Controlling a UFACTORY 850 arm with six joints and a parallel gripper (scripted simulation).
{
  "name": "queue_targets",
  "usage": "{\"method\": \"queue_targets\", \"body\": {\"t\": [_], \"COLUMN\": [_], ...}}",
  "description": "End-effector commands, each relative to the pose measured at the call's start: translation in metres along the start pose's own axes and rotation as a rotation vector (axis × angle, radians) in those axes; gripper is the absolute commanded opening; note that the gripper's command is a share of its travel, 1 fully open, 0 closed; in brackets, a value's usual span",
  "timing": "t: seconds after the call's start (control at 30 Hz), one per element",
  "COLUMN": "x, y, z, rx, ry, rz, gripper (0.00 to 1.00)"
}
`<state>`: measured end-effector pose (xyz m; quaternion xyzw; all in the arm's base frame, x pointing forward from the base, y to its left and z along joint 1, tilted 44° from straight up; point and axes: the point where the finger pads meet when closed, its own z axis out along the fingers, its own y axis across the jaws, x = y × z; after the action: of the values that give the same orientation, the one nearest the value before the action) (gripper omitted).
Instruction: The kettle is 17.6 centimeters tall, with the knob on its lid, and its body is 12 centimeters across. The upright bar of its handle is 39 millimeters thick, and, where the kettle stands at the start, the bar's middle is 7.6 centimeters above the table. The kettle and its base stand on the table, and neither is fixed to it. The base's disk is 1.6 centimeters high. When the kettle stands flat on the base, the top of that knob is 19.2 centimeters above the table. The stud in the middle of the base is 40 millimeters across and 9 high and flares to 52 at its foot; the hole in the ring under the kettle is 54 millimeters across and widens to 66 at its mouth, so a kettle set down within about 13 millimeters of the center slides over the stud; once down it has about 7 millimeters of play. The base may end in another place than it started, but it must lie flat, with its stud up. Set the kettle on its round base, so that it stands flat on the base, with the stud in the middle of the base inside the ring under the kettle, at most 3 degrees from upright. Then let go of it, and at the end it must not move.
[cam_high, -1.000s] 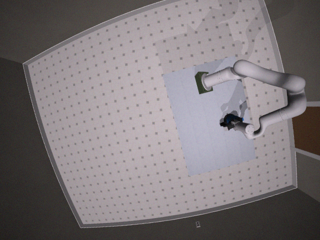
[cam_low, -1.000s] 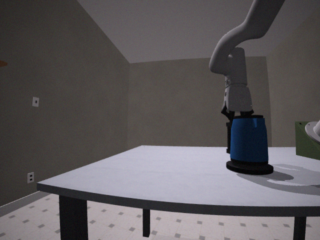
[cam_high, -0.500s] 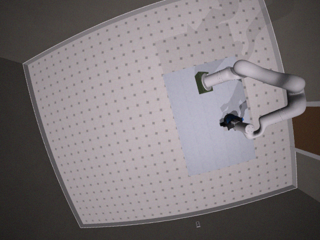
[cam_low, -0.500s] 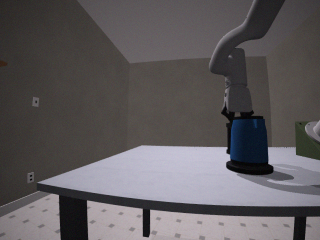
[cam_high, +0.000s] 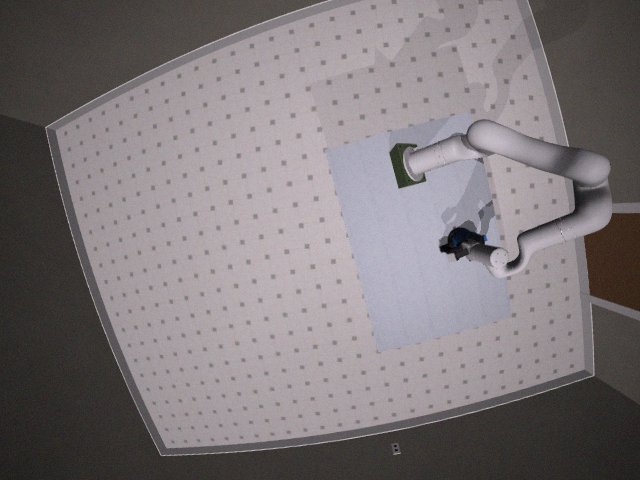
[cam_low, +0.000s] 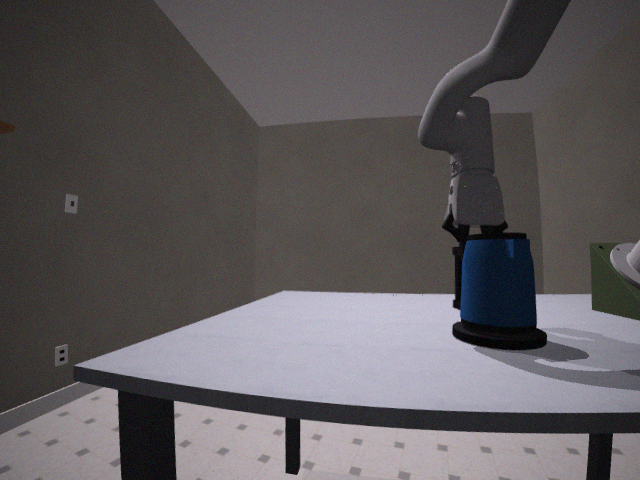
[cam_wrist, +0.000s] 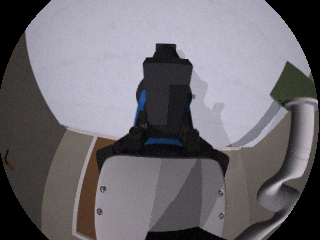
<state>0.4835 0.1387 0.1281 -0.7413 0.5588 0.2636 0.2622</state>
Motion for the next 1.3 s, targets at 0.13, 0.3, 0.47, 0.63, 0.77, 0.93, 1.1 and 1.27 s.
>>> {"method": "queue_targets", "body": {"t": [0.13,0.3,0.47,0.63,0.77,0.93,1.1,1.27], "x": [0.0001,0.0001,0.0001,0.0001,0.0001,0.0001,0.0001,0.0001], "y": [-0.0007,-0.0007,-0.0007,-0.0007,-0.0007,-0.0007,-0.0007,-0.0007], "z": [0.0007,0.0007,0.0007,0.0022,0.0036,0.0037,0.0037,0.0037], "rx": [0.002,0.002,0.002,0.002,0.002,0.002,0.002,0.002], "ry": [0.000,0.000,0.000,0.000,0.001,0.001,0.001,0.001], "rz": [-0.001,-0.001,-0.001,-0.001,-0.001,-0.001,-0.001,-0.001], "gripper": [0.00,0.00,0.00,0.00,0.00,0.00,0.00,0.81]}}
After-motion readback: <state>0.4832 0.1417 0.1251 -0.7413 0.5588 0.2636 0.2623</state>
